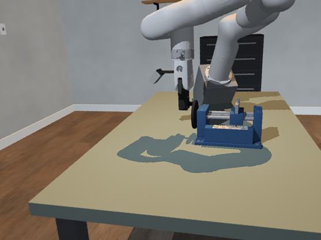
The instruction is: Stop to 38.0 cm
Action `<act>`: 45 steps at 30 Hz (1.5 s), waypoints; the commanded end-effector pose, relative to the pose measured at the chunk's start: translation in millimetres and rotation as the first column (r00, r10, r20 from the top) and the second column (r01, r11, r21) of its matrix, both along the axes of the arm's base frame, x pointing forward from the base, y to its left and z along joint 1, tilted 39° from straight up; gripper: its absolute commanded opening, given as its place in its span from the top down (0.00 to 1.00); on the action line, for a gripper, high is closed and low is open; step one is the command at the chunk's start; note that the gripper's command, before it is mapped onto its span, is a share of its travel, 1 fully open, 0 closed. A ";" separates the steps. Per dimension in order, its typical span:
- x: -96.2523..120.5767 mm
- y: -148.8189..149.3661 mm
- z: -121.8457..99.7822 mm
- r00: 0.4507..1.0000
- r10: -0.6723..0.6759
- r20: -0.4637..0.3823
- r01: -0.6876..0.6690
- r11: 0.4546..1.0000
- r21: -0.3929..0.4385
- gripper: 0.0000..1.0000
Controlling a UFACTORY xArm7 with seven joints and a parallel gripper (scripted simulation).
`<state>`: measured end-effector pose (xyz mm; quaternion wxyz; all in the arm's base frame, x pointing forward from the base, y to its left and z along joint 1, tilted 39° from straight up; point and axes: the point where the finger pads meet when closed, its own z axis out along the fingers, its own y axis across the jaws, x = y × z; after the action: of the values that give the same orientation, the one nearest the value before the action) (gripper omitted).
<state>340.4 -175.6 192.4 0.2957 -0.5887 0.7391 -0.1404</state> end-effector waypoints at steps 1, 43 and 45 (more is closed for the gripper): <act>-2.7 0.6 -3.1 1.000 -0.002 0.007 0.002 1.000 -0.003 0.94; 43.2 7.4 -49.5 1.000 -0.001 0.007 0.002 1.000 -0.003 0.94; 45.4 6.8 -48.6 1.000 -0.002 0.007 0.002 1.000 -0.003 0.94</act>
<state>380.8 -166.6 141.2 0.2960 -0.5887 0.7384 -0.1430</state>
